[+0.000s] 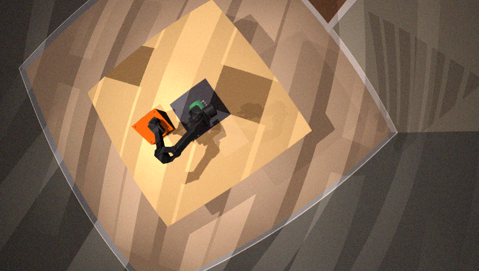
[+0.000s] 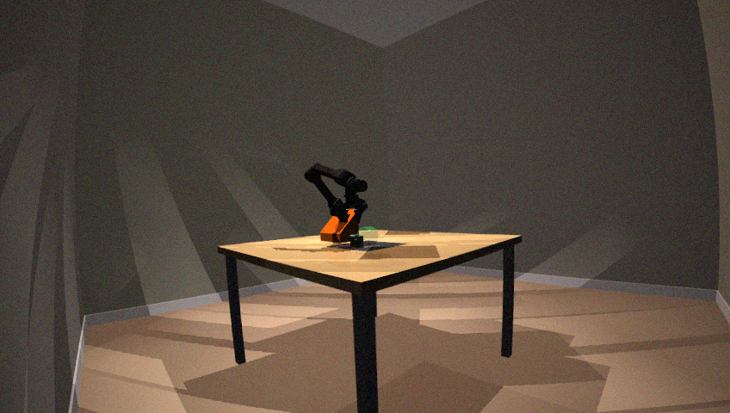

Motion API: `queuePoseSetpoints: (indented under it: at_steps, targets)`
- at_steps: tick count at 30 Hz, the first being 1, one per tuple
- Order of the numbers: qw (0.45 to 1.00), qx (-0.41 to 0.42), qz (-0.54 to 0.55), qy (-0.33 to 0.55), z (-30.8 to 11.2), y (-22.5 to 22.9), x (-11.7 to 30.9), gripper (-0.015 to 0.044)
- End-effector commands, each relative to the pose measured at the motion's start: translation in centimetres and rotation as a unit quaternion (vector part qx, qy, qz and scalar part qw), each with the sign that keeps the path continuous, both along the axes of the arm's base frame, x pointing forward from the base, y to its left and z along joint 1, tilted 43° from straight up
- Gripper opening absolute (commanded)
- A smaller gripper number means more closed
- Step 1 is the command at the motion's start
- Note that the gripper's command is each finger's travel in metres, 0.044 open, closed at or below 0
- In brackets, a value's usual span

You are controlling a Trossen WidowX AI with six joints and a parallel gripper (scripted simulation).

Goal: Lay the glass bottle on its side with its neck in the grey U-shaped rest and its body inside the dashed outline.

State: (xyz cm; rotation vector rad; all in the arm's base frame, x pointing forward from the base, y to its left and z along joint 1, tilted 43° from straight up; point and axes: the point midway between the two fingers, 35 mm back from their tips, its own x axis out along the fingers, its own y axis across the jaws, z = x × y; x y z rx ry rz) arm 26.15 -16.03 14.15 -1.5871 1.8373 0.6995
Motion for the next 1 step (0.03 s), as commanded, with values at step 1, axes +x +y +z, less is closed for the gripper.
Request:
queuePoseSetpoints:
  at_steps: [1]
  targets:
    - [1.000, -0.003, -0.003, -0.002, 0.23, 0.00, 0.01, 0.0440]
